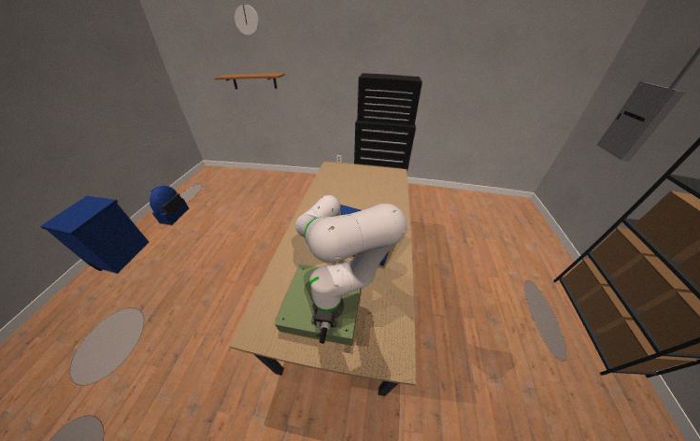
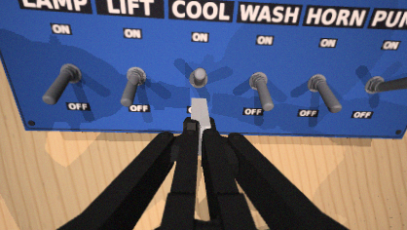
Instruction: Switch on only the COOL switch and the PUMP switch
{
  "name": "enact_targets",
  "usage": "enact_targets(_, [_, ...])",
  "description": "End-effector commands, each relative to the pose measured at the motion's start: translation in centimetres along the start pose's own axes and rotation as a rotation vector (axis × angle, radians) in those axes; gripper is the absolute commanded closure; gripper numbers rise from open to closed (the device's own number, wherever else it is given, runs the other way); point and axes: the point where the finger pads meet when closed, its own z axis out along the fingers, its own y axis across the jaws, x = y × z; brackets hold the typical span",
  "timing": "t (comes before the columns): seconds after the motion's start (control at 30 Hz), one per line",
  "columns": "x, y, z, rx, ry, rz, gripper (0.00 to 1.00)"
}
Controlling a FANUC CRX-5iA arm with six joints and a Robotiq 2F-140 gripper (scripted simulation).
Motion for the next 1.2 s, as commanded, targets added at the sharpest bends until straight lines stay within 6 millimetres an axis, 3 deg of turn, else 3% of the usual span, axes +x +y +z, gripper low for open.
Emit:
enact_targets(0.0, [0.0, 0.0, 0.0, 0.0, 0.001, 0.0, 1.0])
enact_targets(0.27, [0.0, 0.0, -1.2, 0.0, 0.001, 0.0, 1.0])
enact_targets(0.87, [0.0, 0.0, -9.7, 0.0, 0.001, 0.0, 1.0])
enact_targets(1.13, [0.0, 0.0, -10.3, 0.0, 0.001, 0.0, 1.0])
enact_targets(1.17, [0.0, 0.0, -10.3, 0.0, 0.001, 0.0, 0.0])
